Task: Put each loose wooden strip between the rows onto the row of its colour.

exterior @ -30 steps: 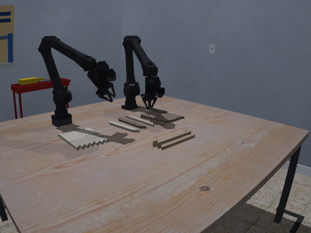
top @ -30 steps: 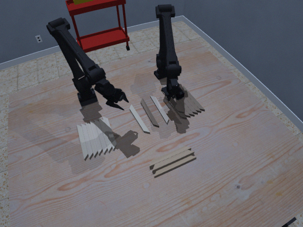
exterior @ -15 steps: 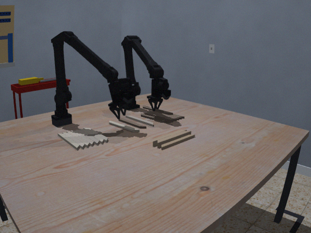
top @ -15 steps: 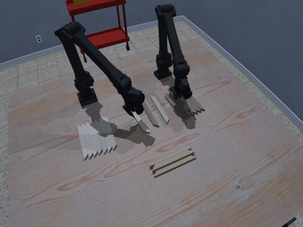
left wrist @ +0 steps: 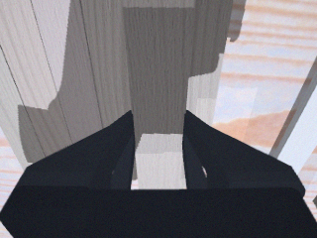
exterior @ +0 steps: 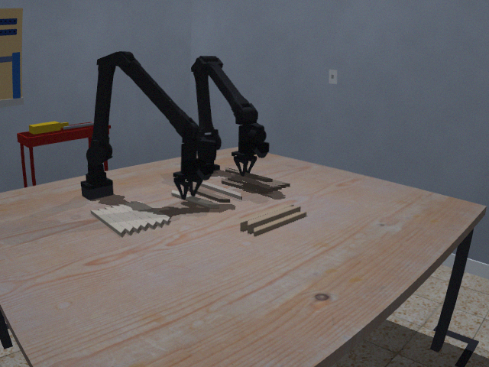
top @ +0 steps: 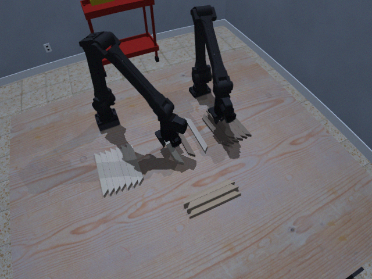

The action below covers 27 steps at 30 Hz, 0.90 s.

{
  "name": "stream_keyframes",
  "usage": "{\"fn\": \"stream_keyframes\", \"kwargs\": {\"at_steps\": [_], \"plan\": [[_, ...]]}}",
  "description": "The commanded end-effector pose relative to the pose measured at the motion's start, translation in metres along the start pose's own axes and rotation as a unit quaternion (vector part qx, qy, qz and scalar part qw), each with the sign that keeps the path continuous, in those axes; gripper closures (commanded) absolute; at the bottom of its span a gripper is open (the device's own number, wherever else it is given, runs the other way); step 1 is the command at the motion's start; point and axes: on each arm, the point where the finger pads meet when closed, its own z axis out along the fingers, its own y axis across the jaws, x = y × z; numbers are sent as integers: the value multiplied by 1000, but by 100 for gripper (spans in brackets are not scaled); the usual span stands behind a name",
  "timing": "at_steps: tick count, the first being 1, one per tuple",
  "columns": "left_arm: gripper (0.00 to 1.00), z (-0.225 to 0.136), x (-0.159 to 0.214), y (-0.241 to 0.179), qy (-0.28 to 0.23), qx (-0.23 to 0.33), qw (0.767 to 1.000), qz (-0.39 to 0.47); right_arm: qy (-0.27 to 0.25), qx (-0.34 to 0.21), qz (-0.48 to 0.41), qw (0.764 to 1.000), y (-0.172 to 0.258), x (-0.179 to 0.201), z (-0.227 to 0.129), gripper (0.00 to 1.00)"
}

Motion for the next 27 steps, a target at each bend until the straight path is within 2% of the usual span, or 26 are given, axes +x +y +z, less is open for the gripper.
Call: {"fn": "stream_keyframes", "kwargs": {"at_steps": [1, 5, 8, 13, 14, 17, 20, 21, 24, 25, 27], "plan": [[78, 3, -6, 3, -8, 6, 1000, 2, -21, -11, 16, 1000, 9, -20, -10, 53], [78, 17, -3, 5, -3, 5, 1000, 3, -18, -9, 16, 1000, 8, -19, 0, 54], [78, 26, -4, 6, -3, 4, 1000, 3, -26, -15, 25, 999, 11, -34, -1, 55], [78, 18, -28, -3, -23, 8, 1000, 3, -22, -11, 22, 999, 12, -38, -1, 54], [78, 19, -23, -2, -21, 8, 1000, 3, -21, -11, 22, 999, 10, -34, -2, 63], [78, 26, -17, 0, -13, 6, 1000, 3, -22, -13, 16, 1000, 12, -29, -3, 66], [47, 18, -4, 0, -12, 6, 1000, 1, -26, -15, 16, 999, 12, -28, -5, 74], [47, 11, -8, 0, -17, 7, 1000, -2, -27, -16, 16, 999, 12, -28, -5, 77], [13, -9, -20, -2, -31, 10, 999, -2, -26, -15, 16, 999, 13, -22, -5, 85], [1, -15, -21, -2, -32, 10, 999, -2, -25, -15, 16, 999, 13, -21, -5, 97], [0, -26, -20, -2, -32, 10, 999, -1, -24, -14, 16, 999, 11, -18, -4, 100]]}}
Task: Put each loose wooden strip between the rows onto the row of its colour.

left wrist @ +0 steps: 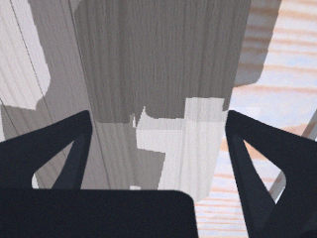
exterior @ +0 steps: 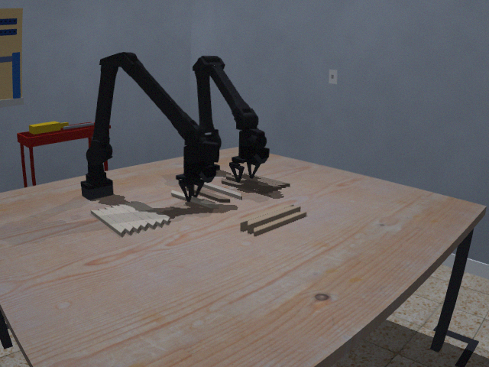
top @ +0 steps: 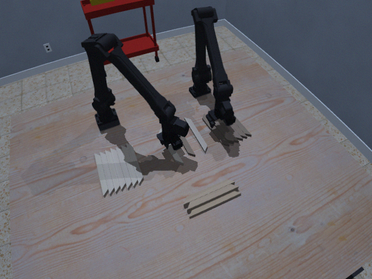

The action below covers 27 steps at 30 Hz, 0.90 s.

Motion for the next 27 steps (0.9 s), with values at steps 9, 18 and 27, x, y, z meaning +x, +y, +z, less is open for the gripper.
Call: {"fn": "stream_keyframes", "kwargs": {"at_steps": [9, 18, 27], "plan": [[0, -78, -20, -5, -38, 10, 999, -5, -26, -16, 9, 999, 1, -16, -53, 78], [0, -96, -19, -5, -38, 10, 999, -4, -10, -5, 4, 1000, -44, 2, -58, 78], [48, -83, -38, -35, -54, 33, 998, -19, -10, -5, -17, 1000, -70, 2, -60, 78]]}}
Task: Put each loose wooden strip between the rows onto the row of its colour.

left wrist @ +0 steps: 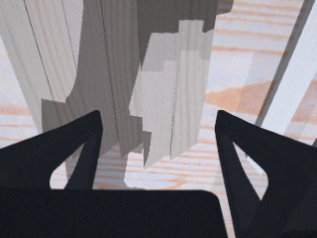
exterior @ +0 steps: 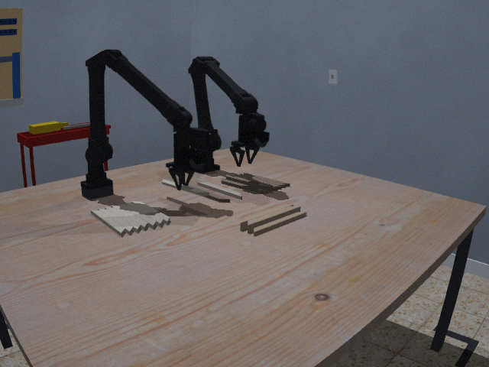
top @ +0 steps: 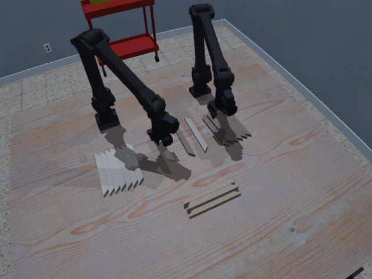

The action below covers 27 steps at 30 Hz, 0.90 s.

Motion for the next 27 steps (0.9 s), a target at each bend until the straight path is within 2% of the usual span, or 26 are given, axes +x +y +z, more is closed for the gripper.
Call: {"fn": "stream_keyframes", "kwargs": {"at_steps": [1, 6, 11, 13, 20, 27], "plan": [[48, -18, -46, -45, -59, 38, 998, -10, -4, -2, -25, 1000, -35, -1, -9, 78], [48, -11, -61, -108, -80, 100, 992, -3, -3, -3, -17, 1000, -89, 1, -13, 78], [48, 4, -50, -173, -62, 133, 989, 1, -2, -3, -7, 1000, -141, 2, -17, 78], [48, 4, -50, -173, -62, 133, 989, 1, -2, -3, -7, 1000, -141, 2, -17, 78], [48, 35, -10, -213, -28, 66, 997, 13, -19, 0, 12, 1000, -212, -14, -34, 78], [48, 50, 10, -220, -22, 12, 999, 31, -7, 1, 41, 999, -261, -9, -10, 78]]}}
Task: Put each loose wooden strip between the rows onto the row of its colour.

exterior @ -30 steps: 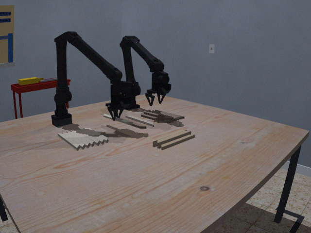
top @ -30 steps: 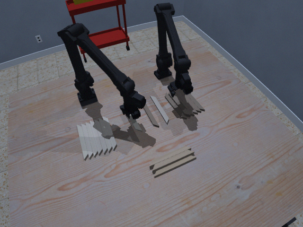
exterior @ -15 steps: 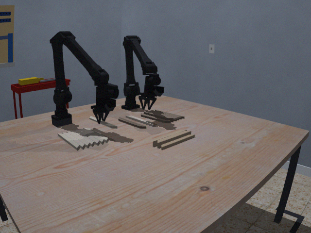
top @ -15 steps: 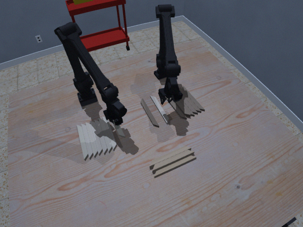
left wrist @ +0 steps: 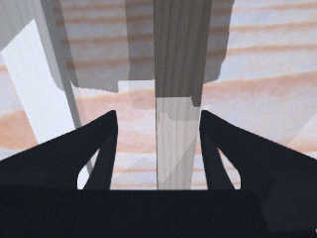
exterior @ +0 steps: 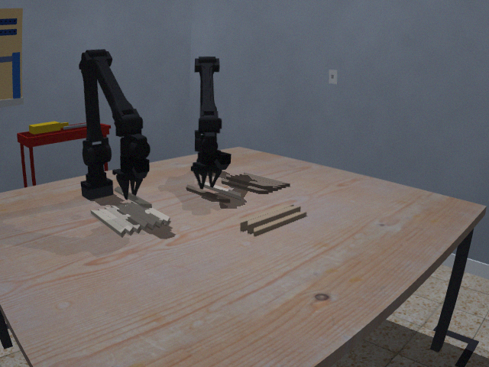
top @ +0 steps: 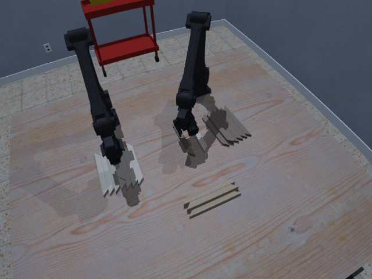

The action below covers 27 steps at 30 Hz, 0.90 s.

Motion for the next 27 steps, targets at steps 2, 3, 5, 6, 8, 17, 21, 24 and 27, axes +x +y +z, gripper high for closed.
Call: {"fn": "stream_keyframes", "kwargs": {"at_steps": [2, 3, 5, 6, 8, 17, 21, 24, 27], "plan": [[48, -11, -14, -28, -15, -19, 1000, -5, -6, -6, -18, 1000, -34, -17, 8, 78], [48, -11, -14, -28, -15, -19, 1000, -5, -6, -6, -18, 1000, -34, -17, 8, 78], [48, -9, -13, -27, -14, -22, 1000, 0, -7, -6, -13, 1000, -38, -18, 12, 78], [48, -9, -13, -27, -14, -22, 1000, 0, -7, -6, -8, 1000, -39, -18, 14, 78], [48, -10, -14, -26, -14, -22, 1000, -2, -7, -6, -2, 1000, -39, -18, 19, 78], [48, -7, -17, -28, -17, -19, 1000, -7, -6, -6, -8, 1000, -35, -15, 22, 78], [48, -4, -20, -32, -20, -16, 1000, -7, 1, -7, -13, 1000, -34, -8, 31, 78], [49, 1, -23, -34, -20, -16, 1000, -5, 5, -7, -10, 1000, -36, -5, 40, 78], [52, 10, -20, -32, -16, -20, 1000, -2, -6, -6, -8, 1000, -40, -21, 40, 78]]}}
